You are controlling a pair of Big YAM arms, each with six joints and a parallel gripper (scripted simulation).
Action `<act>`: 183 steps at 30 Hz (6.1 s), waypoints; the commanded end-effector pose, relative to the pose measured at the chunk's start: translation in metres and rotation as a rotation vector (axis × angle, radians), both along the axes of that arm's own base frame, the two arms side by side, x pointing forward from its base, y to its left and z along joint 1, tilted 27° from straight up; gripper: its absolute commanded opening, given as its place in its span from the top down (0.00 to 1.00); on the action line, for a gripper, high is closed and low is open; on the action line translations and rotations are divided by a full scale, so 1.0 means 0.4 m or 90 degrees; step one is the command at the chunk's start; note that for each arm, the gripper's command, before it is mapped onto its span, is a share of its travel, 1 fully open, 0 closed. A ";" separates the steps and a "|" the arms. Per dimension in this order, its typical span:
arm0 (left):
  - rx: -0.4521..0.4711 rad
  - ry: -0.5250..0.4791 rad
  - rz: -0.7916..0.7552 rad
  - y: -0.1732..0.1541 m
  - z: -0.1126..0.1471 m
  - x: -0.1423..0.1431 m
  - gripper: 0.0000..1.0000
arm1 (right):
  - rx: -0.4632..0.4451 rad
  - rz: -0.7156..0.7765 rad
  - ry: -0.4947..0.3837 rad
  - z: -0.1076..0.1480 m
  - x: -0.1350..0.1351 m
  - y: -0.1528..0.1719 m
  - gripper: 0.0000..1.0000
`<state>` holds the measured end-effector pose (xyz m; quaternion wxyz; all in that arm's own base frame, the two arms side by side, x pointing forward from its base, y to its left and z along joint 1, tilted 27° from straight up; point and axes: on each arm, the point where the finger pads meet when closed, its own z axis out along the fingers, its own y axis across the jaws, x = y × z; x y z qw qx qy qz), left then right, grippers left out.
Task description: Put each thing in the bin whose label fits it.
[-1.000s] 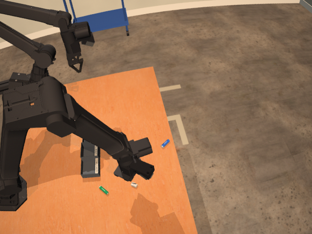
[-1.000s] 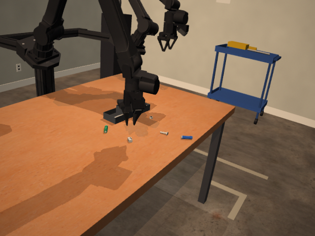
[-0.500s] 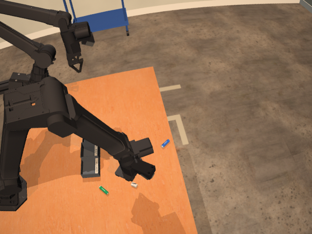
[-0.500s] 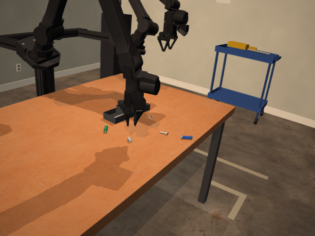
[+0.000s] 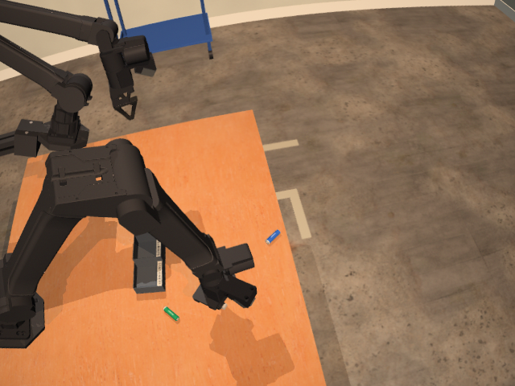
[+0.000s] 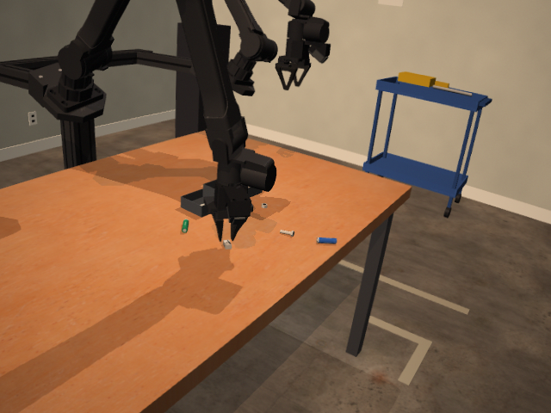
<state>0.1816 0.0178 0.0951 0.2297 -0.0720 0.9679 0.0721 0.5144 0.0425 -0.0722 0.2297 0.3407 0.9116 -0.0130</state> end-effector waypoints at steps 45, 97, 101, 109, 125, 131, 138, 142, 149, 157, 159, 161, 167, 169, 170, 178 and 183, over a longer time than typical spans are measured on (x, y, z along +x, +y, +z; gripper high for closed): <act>0.001 0.009 0.001 0.004 -0.013 -0.011 0.00 | -0.001 0.012 -0.012 -0.016 0.029 -0.010 0.71; 0.001 0.009 0.001 0.004 -0.013 -0.011 0.00 | 0.002 0.013 -0.014 0.073 -0.026 0.030 0.90; 0.001 0.009 0.001 0.004 -0.013 -0.011 0.00 | 0.002 0.012 -0.014 0.102 -0.041 0.033 0.90; 0.001 0.009 0.001 0.004 -0.013 -0.011 0.00 | -0.002 0.005 0.011 0.078 -0.068 0.020 0.90; 0.001 0.009 0.001 0.004 -0.013 -0.011 0.00 | 0.001 0.011 -0.016 0.112 -0.037 0.026 0.90; 0.001 0.009 0.001 0.004 -0.013 -0.011 0.00 | 0.001 0.011 -0.016 0.112 -0.037 0.026 0.90; 0.001 0.009 0.001 0.004 -0.013 -0.011 0.00 | 0.001 0.011 -0.016 0.112 -0.036 0.027 0.90; 0.001 0.009 0.001 0.004 -0.013 -0.011 0.00 | 0.001 0.011 -0.016 0.112 -0.036 0.027 0.90; 0.001 0.009 0.001 0.004 -0.013 -0.011 0.00 | 0.001 0.011 -0.016 0.112 -0.035 0.027 0.90; 0.001 0.009 0.001 0.004 -0.013 -0.011 0.00 | 0.001 0.011 -0.016 0.112 -0.035 0.027 0.90; 0.001 0.009 0.001 0.004 -0.013 -0.011 0.00 | 0.001 0.011 -0.016 0.112 -0.035 0.027 0.90; 0.001 0.009 0.001 0.004 -0.013 -0.011 0.00 | 0.001 0.011 -0.016 0.112 -0.035 0.027 0.90; 0.001 0.009 0.001 0.004 -0.013 -0.011 0.00 | 0.001 0.011 -0.016 0.112 -0.034 0.028 0.90; 0.001 0.009 0.001 0.004 -0.013 -0.011 0.00 | 0.001 0.011 -0.016 0.112 -0.034 0.028 0.90; 0.001 0.009 0.001 0.004 -0.013 -0.011 0.00 | 0.001 0.011 -0.016 0.112 -0.034 0.028 0.90; 0.001 0.009 0.001 0.004 -0.013 -0.011 0.00 | 0.001 0.011 -0.016 0.112 -0.033 0.028 0.90; 0.001 0.009 0.001 0.004 -0.013 -0.011 0.00 | 0.001 0.011 -0.016 0.112 -0.033 0.028 0.90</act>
